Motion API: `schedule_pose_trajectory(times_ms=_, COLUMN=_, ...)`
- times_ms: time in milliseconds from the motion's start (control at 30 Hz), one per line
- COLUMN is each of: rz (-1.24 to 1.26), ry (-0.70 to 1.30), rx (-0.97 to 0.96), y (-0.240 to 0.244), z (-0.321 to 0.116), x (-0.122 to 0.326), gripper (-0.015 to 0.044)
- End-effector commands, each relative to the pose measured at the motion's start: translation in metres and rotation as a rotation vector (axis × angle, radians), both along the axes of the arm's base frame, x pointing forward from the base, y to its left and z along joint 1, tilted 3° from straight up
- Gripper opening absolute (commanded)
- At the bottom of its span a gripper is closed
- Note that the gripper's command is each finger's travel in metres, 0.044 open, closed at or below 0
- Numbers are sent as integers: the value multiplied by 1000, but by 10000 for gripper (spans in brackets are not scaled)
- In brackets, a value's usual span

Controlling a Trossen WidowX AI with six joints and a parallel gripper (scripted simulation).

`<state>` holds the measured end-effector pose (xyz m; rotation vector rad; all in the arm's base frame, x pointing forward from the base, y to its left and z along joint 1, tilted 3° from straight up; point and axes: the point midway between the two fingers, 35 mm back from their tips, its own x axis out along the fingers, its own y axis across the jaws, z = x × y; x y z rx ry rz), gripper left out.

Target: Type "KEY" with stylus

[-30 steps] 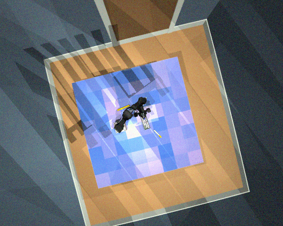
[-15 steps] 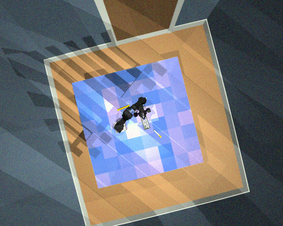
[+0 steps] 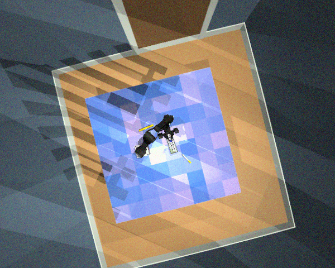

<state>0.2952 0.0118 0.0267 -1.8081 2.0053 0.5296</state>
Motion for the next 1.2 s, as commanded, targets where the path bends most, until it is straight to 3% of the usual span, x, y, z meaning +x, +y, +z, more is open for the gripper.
schedule_pose_trajectory(times_ms=0, rz=0, ry=0, rx=-1, y=-2, z=0, x=2, gripper=12)
schedule_pose_trajectory(times_ms=1167, rz=1, ry=-1, rx=-6, y=-18, z=-16, x=18, gripper=0)
